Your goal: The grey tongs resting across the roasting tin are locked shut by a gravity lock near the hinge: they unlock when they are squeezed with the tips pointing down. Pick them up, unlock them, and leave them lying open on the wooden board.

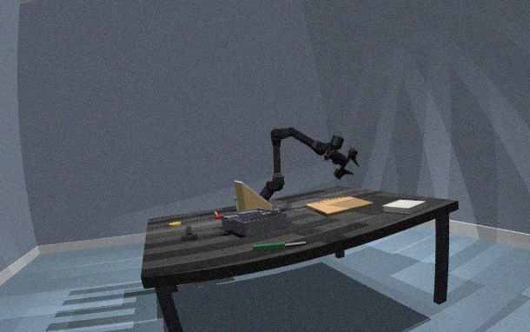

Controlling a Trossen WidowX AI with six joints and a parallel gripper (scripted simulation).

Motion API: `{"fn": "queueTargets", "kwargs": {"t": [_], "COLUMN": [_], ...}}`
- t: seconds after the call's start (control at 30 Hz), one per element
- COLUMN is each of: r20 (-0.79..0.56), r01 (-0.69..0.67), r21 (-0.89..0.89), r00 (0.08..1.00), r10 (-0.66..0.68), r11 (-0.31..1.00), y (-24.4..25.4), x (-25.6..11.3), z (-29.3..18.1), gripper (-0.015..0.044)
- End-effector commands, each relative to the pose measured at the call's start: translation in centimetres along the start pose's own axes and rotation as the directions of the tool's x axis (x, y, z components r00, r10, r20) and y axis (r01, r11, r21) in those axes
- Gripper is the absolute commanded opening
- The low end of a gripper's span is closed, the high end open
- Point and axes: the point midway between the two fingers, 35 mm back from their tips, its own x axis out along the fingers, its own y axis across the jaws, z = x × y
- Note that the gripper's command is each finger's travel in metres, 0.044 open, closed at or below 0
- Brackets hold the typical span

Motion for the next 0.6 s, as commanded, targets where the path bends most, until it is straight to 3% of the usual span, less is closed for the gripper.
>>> {"fn": "queueTargets", "kwargs": {"t": [0.0,0.23,0.57], "r20": [-0.133,-0.402,-0.655], "r01": [-0.062,-0.165,-0.248], "r21": [-0.015,0.002,0.187], "r00": [0.989,0.903,0.689], "r10": [0.059,0.152,0.309], "r11": [0.998,0.986,0.951], "y": [1.3,3.1,7.0], "x": [0.4,-2.4,-12.0], "z": [-5.4,-16.6,-29.6], "gripper": [0.026,0.026,0.026]}}
